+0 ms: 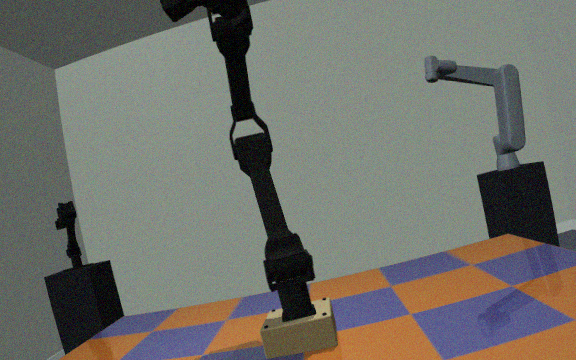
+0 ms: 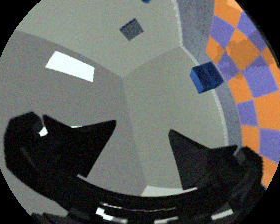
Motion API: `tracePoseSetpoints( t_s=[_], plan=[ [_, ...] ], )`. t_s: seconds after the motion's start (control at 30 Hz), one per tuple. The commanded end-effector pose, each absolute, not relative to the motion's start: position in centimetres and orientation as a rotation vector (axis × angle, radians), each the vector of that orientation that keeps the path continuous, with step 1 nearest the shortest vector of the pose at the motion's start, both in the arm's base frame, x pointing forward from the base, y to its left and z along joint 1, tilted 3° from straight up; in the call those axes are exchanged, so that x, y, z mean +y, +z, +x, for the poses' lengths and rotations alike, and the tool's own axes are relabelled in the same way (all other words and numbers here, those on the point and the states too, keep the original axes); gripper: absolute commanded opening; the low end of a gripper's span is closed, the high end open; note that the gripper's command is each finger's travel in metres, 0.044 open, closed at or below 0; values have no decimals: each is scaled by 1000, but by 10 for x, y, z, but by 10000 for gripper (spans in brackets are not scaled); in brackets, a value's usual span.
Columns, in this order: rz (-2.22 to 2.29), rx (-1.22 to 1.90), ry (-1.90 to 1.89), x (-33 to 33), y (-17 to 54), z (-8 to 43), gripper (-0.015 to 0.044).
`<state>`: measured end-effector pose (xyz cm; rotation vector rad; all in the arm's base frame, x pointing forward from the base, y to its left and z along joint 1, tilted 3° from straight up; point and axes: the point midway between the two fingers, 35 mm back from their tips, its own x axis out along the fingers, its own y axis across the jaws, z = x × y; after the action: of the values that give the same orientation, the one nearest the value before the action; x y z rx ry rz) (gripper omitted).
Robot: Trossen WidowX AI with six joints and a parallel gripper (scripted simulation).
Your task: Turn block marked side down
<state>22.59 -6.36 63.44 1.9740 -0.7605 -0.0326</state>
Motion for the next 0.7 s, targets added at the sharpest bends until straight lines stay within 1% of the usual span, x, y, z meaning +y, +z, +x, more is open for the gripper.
tracePoseSetpoints(
  t_s=[0.0, 0.03, 0.1, 0.3, 0.5, 0.67],
  plan=[
    [1967, -757, -34, -63, 634, 227, 426],
    [1945, -745, -39, -62, 632, 231, 440],
    [1852, -682, -87, -58, 621, 251, 440],
    [1519, -388, -320, -49, 553, 322, 440],
    [1172, -40, -478, -43, 465, 377, 440],
    [893, 271, -542, -41, 385, 405, 440]
  ],
)
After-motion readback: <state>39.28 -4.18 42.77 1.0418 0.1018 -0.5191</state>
